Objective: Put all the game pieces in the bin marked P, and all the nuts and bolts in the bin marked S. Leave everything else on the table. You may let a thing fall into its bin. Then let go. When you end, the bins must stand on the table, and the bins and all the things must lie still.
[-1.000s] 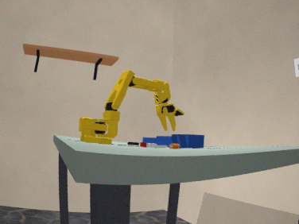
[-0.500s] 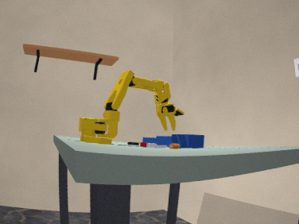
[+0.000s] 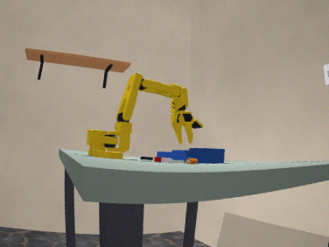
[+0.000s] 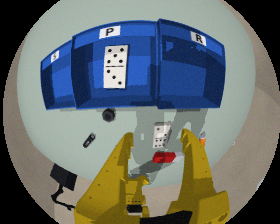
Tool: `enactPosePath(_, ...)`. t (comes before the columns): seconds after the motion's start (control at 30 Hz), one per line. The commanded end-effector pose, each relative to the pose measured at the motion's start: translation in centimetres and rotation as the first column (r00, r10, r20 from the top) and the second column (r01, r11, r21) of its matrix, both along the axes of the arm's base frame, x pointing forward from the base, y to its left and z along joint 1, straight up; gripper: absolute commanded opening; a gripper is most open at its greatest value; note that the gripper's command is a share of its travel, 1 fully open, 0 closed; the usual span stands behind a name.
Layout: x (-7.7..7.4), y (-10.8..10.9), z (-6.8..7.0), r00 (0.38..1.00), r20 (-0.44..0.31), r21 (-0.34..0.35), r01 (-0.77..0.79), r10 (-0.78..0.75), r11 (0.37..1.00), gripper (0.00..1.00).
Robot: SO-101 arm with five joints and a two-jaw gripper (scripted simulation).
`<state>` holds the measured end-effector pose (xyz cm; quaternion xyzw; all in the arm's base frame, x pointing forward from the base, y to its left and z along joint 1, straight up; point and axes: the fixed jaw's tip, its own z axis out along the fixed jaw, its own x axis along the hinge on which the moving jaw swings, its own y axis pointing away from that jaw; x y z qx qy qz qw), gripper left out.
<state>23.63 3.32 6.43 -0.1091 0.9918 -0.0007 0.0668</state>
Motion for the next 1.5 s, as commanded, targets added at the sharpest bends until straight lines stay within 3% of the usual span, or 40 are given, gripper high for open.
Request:
enactPosePath(0.0, -1.4, -1.6, 1.0, 1.0, 0.021, -0.007, -0.002, 0.002, 1.0, 0.27)
enactPosePath(0.17, -3.5, -3.1, 0.5, 0.999, -0.039, -0.016, -0.002, 0.002, 1.0, 0.28)
enactPosePath(0.3, -4.3, -3.6, 0.3, 0.998, -0.06, -0.017, -0.003, 0.002, 1.0, 0.29)
enactPosePath(1.47, -4.7, -3.9, 0.0, 0.996, -0.094, -0.016, -0.007, 0.005, 1.0, 0.29)
